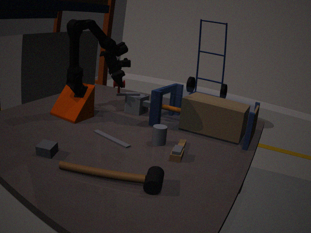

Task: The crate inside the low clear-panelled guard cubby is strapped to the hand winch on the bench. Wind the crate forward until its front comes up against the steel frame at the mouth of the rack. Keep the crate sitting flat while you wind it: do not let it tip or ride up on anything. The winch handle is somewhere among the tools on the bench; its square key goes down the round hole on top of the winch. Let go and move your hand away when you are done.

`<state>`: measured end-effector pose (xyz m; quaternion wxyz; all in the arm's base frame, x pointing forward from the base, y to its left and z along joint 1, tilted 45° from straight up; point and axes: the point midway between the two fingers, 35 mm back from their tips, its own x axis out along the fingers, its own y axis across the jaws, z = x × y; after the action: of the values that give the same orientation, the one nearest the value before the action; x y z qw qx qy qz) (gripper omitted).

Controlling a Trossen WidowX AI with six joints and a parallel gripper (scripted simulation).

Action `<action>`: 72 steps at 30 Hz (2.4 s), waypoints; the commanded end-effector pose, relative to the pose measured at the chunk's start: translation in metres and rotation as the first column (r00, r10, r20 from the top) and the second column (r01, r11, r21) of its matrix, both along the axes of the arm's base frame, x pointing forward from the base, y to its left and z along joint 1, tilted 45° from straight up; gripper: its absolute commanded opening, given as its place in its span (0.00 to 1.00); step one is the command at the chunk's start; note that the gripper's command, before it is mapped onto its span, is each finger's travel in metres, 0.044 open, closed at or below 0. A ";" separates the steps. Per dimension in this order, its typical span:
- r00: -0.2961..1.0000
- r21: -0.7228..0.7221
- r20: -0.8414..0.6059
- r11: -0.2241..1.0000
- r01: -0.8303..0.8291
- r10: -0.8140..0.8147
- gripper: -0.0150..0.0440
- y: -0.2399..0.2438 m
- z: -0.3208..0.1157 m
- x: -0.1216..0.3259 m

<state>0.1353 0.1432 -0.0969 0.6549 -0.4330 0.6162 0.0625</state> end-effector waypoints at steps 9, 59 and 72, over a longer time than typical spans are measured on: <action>1.000 -0.006 0.000 1.000 -0.002 0.002 0.25 -0.007 0.003 0.006; 1.000 -0.010 0.004 1.000 -0.002 0.002 0.25 -0.034 0.020 0.065; 1.000 -0.011 0.006 1.000 -0.002 0.002 0.25 -0.037 0.020 0.083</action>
<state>0.2098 0.1088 -0.0754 0.6534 -0.4355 0.6160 0.0630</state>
